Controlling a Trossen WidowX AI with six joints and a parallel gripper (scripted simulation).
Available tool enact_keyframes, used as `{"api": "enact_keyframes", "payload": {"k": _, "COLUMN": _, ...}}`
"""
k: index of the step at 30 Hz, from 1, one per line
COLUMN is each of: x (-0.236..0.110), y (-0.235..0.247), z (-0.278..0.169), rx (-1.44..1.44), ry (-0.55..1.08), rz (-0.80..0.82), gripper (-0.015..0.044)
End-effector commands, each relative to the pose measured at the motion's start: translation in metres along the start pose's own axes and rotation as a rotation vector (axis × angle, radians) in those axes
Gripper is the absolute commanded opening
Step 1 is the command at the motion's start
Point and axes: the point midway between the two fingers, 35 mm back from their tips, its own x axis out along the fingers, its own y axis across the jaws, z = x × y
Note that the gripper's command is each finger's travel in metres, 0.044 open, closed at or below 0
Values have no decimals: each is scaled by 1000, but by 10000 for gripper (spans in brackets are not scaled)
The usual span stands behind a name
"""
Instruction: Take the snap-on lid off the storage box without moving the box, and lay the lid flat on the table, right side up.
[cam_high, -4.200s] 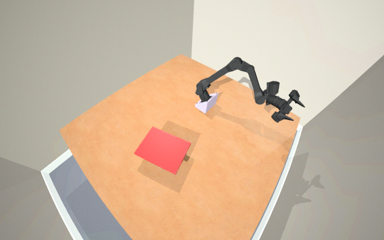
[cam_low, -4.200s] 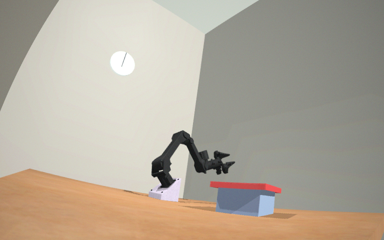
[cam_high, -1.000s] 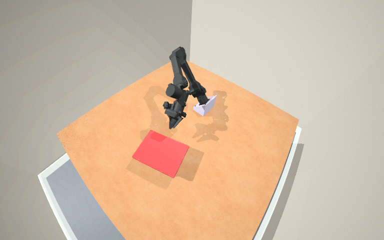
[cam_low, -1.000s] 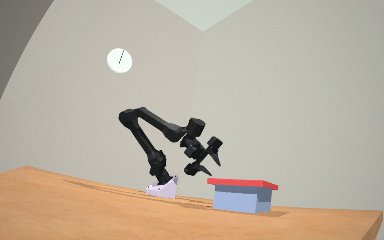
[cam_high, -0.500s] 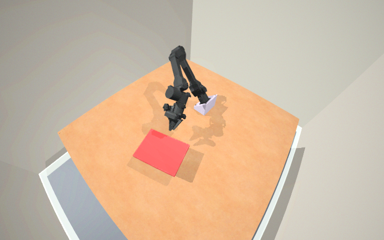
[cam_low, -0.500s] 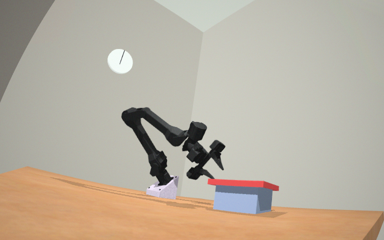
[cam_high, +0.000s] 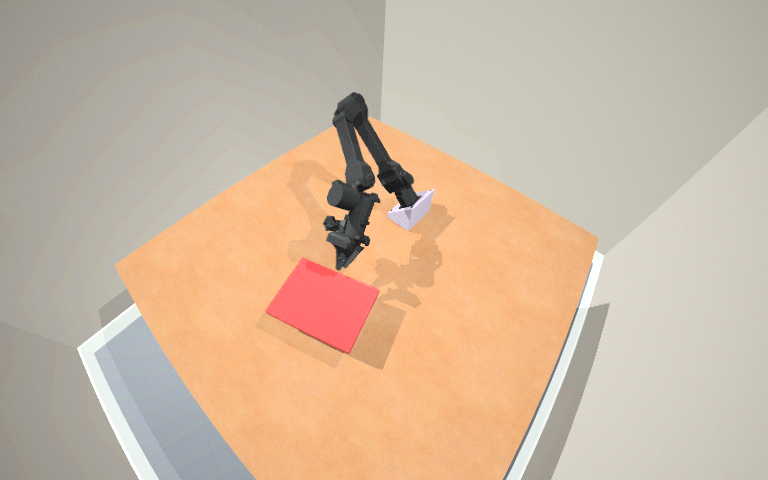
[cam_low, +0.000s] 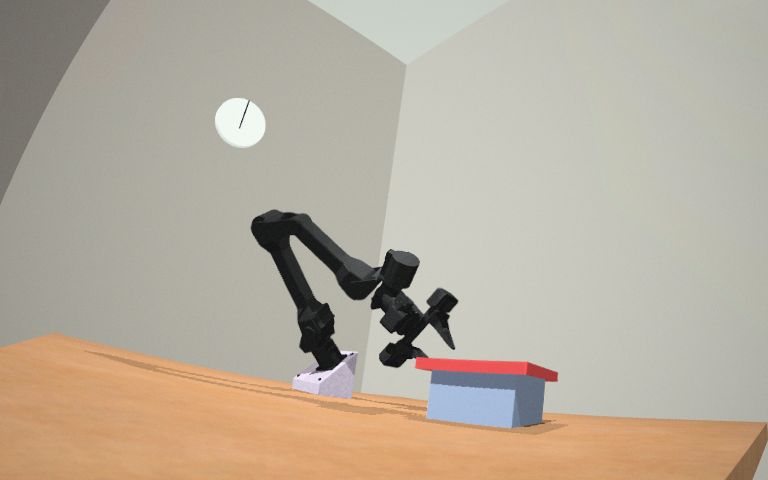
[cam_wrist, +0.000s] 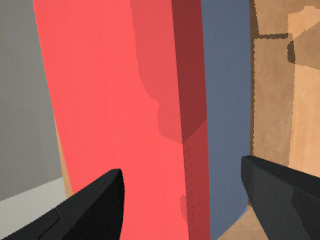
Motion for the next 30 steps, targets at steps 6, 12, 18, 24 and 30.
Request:
{"api": "enact_keyframes", "payload": {"k": 6, "x": 16, "y": 2, "z": 2, "rx": 1, "ry": -1, "rz": 6, "gripper": 235}}
{"api": "enact_keyframes", "payload": {"k": 12, "x": 26, "y": 1, "z": 2, "rx": 1, "ry": -3, "rz": 8, "gripper": 235}}
{"api": "enact_keyframes", "payload": {"k": 18, "x": 33, "y": 0, "z": 2, "rx": 0, "ry": -4, "rz": 8, "gripper": 235}}
{"api": "enact_keyframes", "payload": {"k": 24, "x": 33, "y": 0, "z": 2, "rx": 0, "ry": -4, "rz": 8, "gripper": 182}}
{"api": "enact_keyframes", "payload": {"k": 30, "x": 33, "y": 0, "z": 2, "rx": 0, "ry": -4, "rz": 8, "gripper": 142}}
